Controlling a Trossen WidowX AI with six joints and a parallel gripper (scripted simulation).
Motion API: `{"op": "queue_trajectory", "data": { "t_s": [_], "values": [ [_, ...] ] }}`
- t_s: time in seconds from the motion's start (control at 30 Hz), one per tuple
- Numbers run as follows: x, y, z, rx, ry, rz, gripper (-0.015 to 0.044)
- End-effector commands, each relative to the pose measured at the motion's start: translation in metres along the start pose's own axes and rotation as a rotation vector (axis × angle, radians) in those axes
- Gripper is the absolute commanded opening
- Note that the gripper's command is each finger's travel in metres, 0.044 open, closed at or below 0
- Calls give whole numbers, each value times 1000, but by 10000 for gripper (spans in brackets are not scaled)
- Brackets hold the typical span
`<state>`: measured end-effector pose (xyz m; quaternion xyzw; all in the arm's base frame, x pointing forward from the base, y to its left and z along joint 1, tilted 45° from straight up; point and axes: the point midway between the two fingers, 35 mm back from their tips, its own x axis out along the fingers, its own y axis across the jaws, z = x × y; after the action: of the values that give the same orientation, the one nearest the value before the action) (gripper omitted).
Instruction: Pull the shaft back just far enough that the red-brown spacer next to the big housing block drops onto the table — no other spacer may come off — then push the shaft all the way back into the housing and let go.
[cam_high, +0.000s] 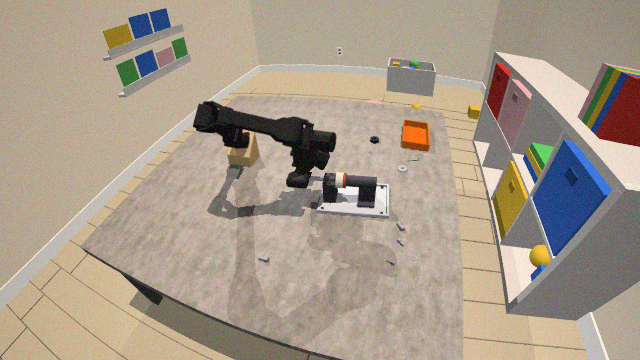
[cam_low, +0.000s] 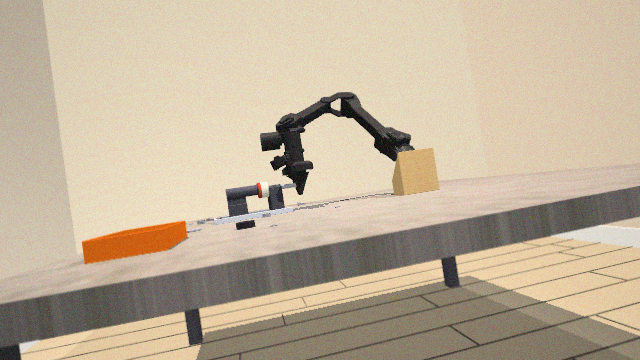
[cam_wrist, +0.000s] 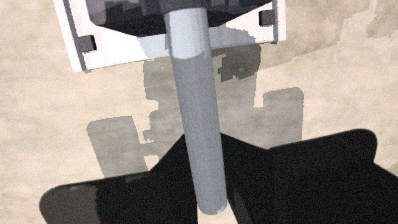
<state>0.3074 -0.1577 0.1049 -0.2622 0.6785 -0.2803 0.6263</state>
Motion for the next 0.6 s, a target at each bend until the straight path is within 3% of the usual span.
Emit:
{"op": "queue_trajectory", "data": {
  "t_s": [0.0, 0.57],
  "values": [
    [0, 0, -1, -2, 1, -1, 0],
    [0, 0, -3, -2, 1, -1, 0]
  ]
}}
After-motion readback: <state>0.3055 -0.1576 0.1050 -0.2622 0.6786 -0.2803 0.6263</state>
